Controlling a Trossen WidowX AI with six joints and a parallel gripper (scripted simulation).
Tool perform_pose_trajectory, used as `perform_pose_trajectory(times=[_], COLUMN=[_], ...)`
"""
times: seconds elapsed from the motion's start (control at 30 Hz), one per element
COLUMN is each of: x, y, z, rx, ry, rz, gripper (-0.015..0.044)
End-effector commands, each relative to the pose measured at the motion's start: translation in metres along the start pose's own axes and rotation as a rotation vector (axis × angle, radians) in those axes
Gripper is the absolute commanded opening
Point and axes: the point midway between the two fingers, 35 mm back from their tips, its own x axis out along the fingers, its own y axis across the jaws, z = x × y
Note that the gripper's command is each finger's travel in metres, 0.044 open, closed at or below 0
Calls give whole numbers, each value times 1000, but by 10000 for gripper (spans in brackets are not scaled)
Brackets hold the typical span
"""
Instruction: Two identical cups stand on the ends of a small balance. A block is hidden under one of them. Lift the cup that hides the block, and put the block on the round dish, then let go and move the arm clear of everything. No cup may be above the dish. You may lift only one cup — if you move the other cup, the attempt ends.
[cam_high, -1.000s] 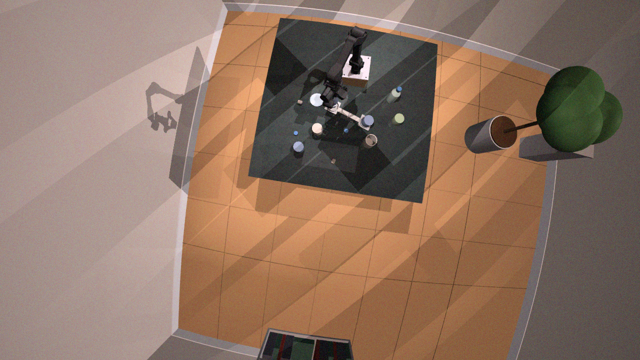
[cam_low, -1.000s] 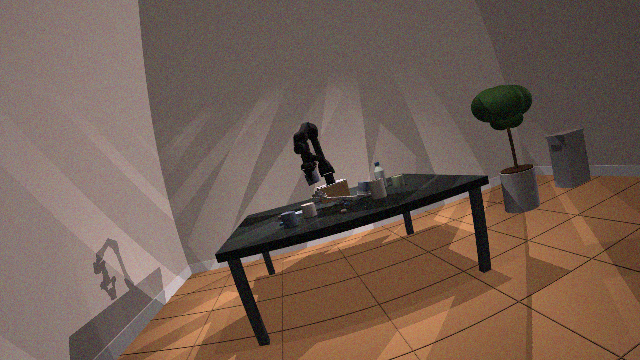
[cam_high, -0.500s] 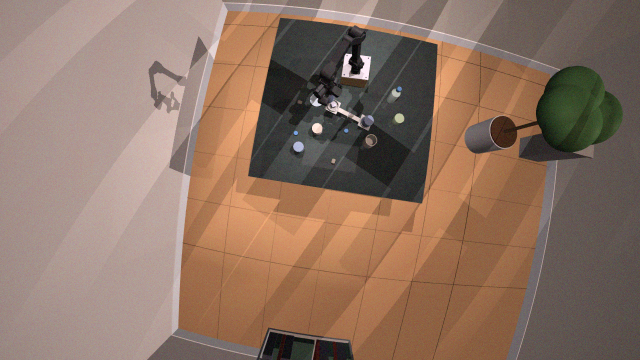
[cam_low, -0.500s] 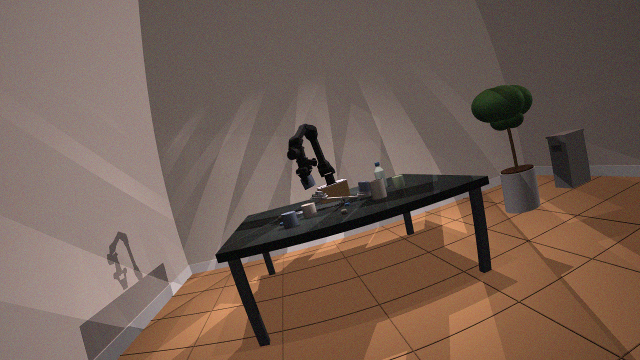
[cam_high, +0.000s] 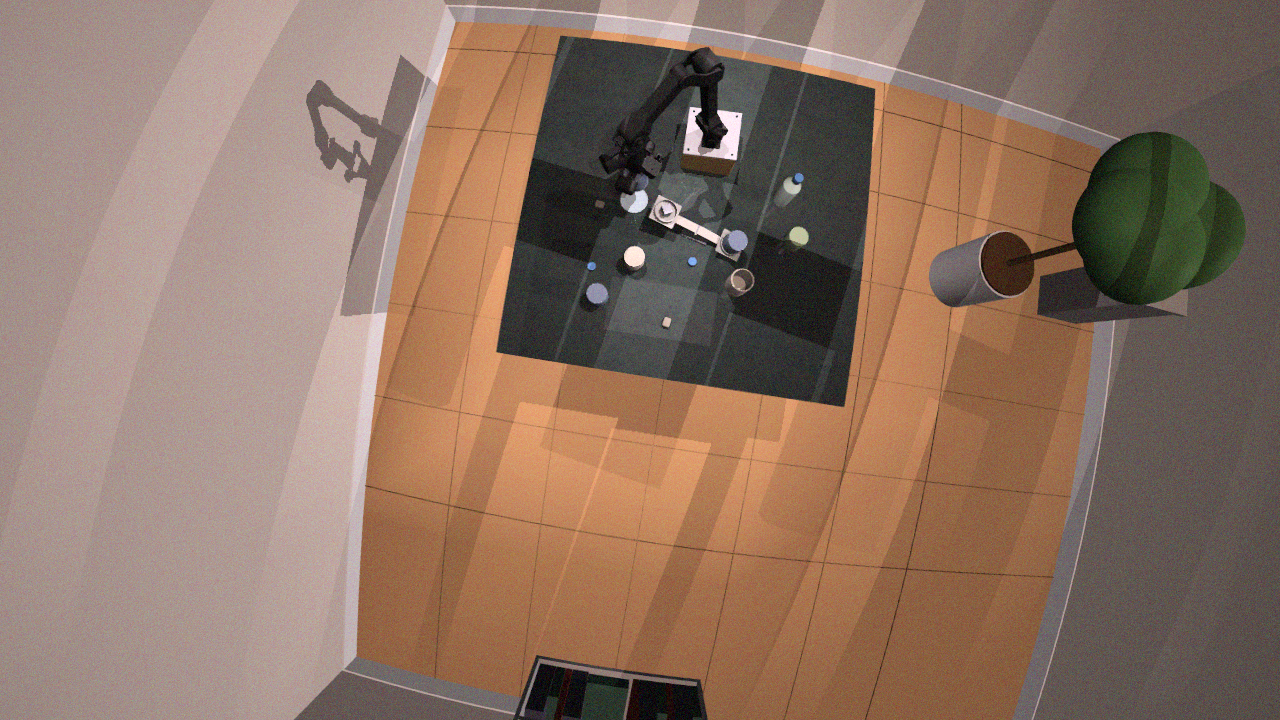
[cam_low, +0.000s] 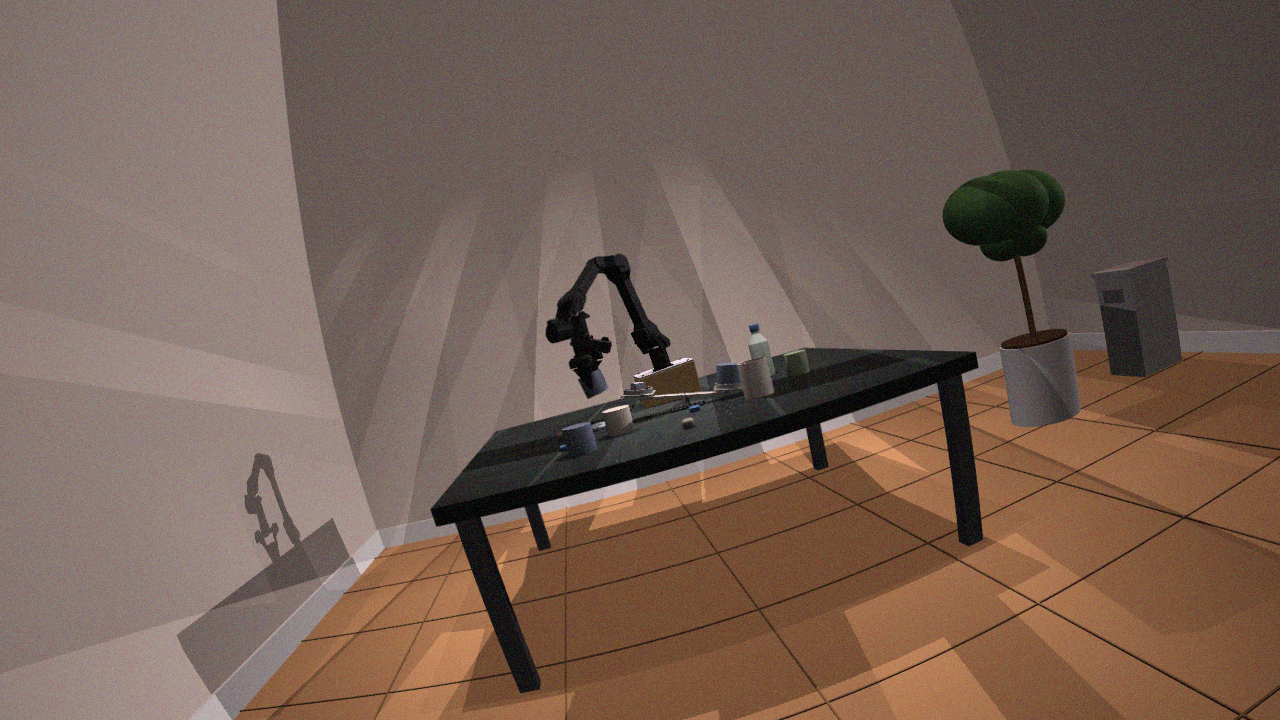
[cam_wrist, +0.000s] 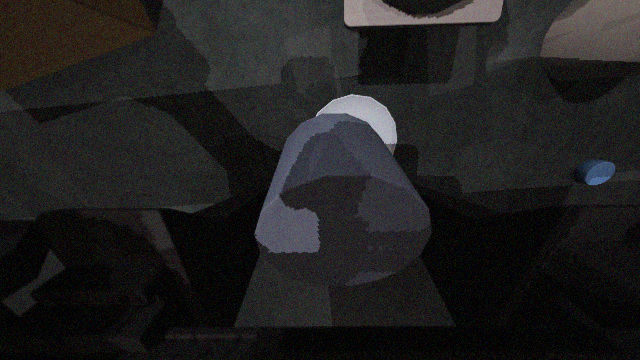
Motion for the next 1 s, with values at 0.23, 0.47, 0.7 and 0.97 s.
perform_pose_trajectory(times=[0.23,0.47,0.7,0.97], x=[28,37,70,76], y=[48,61,61,61], z=[-53,-64,-64,-64], rx=[-10,-13,-13,-13], ry=[16,22,21,21], rz=[1,2,2,2], gripper=[0,0,0,0])
